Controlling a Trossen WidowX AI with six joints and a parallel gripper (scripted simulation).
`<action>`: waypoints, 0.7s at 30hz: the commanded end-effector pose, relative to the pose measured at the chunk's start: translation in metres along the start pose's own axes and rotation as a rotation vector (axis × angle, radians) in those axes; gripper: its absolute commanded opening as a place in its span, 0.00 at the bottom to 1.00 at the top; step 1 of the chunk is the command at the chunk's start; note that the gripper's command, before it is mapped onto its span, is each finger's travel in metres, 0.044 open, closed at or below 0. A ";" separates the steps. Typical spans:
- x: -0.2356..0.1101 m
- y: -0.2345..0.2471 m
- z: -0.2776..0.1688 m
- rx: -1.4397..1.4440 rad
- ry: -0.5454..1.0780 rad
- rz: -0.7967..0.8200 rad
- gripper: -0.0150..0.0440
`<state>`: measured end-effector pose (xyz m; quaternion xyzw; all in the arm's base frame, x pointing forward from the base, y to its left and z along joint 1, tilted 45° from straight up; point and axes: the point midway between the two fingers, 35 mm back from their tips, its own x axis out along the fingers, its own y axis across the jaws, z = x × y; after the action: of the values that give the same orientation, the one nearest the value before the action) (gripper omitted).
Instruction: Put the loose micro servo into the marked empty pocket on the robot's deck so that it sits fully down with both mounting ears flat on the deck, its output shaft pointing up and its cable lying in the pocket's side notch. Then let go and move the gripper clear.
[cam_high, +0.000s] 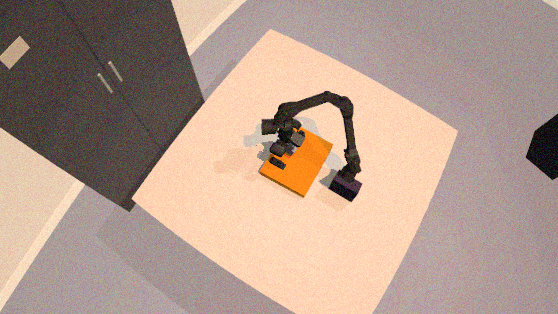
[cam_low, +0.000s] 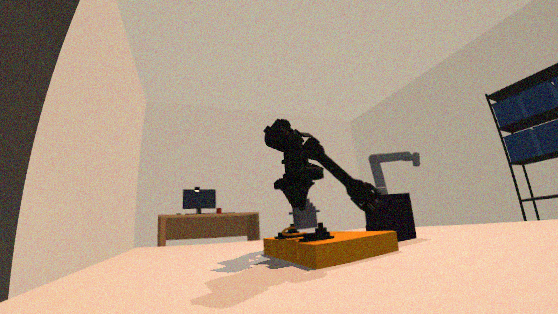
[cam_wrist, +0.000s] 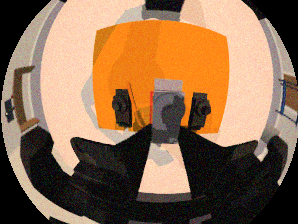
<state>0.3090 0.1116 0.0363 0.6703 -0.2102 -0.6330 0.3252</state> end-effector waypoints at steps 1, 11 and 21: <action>-0.004 0.001 -0.014 -0.009 0.013 -0.001 0.25; 0.003 0.001 -0.014 -0.009 0.013 -0.001 0.25; 0.016 0.001 -0.015 -0.009 0.013 0.000 0.25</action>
<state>0.3260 0.1042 0.0279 0.6734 -0.2066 -0.6311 0.3249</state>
